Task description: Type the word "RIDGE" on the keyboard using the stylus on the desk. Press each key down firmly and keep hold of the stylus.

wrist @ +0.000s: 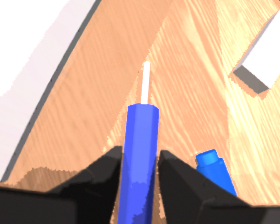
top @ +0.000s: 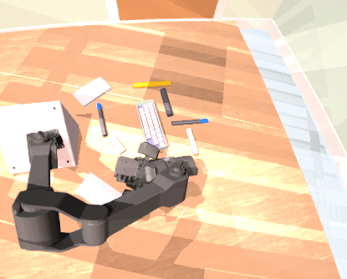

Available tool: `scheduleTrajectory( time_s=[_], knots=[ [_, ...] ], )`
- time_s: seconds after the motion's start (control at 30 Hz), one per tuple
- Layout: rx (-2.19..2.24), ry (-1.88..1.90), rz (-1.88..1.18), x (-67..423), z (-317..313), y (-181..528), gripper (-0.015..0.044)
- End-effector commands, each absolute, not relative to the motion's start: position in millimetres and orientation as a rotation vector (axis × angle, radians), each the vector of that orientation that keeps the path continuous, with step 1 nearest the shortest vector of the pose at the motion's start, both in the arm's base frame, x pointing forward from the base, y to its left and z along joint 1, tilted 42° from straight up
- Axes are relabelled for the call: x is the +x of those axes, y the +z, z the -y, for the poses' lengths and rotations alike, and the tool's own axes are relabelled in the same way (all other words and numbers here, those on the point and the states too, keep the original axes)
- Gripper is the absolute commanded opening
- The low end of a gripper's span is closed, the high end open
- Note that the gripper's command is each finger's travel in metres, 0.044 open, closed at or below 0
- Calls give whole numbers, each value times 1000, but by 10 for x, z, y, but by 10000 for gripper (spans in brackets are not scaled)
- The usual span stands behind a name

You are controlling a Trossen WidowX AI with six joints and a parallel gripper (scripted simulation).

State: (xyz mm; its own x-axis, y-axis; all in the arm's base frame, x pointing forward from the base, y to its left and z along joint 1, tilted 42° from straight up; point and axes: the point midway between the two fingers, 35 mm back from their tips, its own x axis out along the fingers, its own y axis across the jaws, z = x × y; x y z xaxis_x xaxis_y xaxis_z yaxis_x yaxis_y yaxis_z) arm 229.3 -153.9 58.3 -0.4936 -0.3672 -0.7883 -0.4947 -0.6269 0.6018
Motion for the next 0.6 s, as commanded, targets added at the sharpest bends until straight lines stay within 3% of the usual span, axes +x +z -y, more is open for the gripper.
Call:
scheduleTrajectory(
  time_s=[0.0, 0.57],
  knots=[
    [-1533, 2293, -1316, 2292, 1539, 586, 19],
    [-1533, 2294, -1313, 2326, 1283, 872, 0]
  ],
)
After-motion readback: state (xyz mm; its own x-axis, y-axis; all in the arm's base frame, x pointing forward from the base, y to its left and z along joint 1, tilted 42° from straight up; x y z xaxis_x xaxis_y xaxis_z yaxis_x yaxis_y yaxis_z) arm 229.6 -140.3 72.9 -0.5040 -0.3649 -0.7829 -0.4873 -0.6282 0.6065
